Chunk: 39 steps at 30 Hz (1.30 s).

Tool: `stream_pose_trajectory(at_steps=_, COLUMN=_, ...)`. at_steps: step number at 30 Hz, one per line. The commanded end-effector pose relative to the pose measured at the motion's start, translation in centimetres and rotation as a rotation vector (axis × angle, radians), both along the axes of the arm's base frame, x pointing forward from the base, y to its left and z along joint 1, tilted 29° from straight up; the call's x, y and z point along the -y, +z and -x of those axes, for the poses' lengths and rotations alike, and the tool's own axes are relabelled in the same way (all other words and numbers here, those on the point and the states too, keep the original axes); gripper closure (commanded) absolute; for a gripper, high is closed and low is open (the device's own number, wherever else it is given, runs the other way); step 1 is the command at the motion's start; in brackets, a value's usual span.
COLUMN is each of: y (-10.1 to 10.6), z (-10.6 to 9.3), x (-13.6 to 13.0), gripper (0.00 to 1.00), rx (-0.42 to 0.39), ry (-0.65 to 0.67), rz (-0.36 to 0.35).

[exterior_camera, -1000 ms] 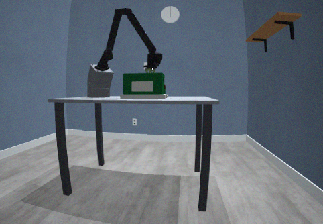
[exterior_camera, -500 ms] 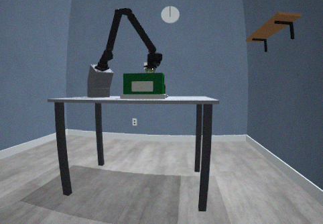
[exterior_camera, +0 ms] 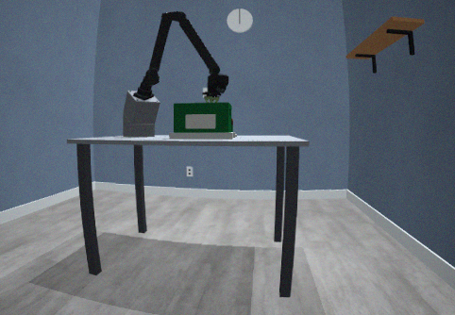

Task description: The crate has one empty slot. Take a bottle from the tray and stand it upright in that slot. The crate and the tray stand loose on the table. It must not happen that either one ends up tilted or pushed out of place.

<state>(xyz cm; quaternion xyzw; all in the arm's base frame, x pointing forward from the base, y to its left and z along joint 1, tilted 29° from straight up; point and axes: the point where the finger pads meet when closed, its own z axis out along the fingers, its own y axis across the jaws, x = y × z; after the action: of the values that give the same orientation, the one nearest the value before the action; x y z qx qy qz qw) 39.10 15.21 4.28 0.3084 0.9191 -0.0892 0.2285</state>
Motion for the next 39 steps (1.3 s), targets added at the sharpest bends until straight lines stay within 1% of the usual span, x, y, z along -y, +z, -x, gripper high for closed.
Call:
stream_pose_trajectory(at_steps=1, y=3.3, z=-1.3, x=-2.0, gripper=1.00, rx=0.068, ry=0.013, rz=-0.043)
stream_pose_trajectory(at_steps=17, y=3.9, z=-1.2, x=-2.2, gripper=1.00, rx=0.069, ry=0.012, rz=-0.043)
stream_pose_trajectory(at_steps=39, y=5.9, z=-0.7, x=-3.0, gripper=1.00, rx=0.070, ry=0.012, rz=-0.045)
